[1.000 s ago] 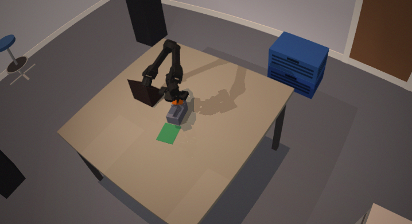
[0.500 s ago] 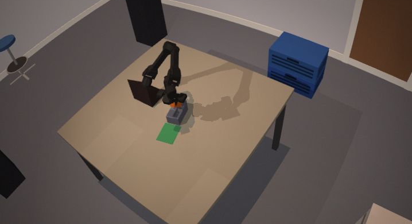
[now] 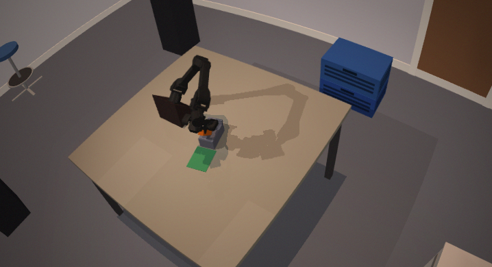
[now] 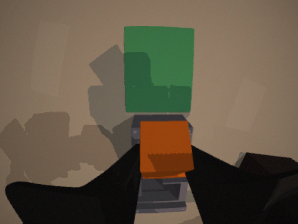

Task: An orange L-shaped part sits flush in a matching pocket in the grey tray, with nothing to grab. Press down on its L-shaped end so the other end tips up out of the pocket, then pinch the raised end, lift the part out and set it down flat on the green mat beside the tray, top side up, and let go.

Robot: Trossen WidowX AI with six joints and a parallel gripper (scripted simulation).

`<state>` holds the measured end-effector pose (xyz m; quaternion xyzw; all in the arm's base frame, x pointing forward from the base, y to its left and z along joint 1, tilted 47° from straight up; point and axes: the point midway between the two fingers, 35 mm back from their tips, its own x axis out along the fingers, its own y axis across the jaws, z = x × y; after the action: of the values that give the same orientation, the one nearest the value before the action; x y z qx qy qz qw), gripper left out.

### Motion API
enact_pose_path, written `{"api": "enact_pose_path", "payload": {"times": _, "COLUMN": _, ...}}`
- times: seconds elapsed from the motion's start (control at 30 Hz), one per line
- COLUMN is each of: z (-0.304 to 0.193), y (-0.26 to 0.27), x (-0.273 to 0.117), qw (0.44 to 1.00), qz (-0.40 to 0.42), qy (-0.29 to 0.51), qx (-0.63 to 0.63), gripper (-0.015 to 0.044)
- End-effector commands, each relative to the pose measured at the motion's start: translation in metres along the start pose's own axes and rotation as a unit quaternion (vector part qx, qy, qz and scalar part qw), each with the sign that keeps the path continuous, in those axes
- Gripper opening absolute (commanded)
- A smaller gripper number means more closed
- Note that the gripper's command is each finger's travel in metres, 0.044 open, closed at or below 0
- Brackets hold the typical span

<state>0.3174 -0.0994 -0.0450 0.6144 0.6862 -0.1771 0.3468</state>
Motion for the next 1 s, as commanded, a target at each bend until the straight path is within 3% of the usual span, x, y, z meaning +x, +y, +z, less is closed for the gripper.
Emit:
{"api": "enact_pose_path", "payload": {"times": 0.0, "z": 0.016, "y": -0.003, "x": 0.001, "qw": 1.0, "qz": -0.003, "qy": 0.0, "qx": 0.0, "gripper": 0.0}}
{"api": "enact_pose_path", "payload": {"times": 0.57, "z": 0.081, "y": -0.012, "x": 0.0, "qw": 1.0, "qz": -0.003, "qy": -0.001, "qx": -0.001, "gripper": 0.0}}
{"api": "enact_pose_path", "payload": {"times": 0.97, "z": 0.083, "y": -0.012, "x": 0.01, "qw": 1.0, "qz": -0.003, "qy": -0.001, "qx": -0.001, "gripper": 0.0}}
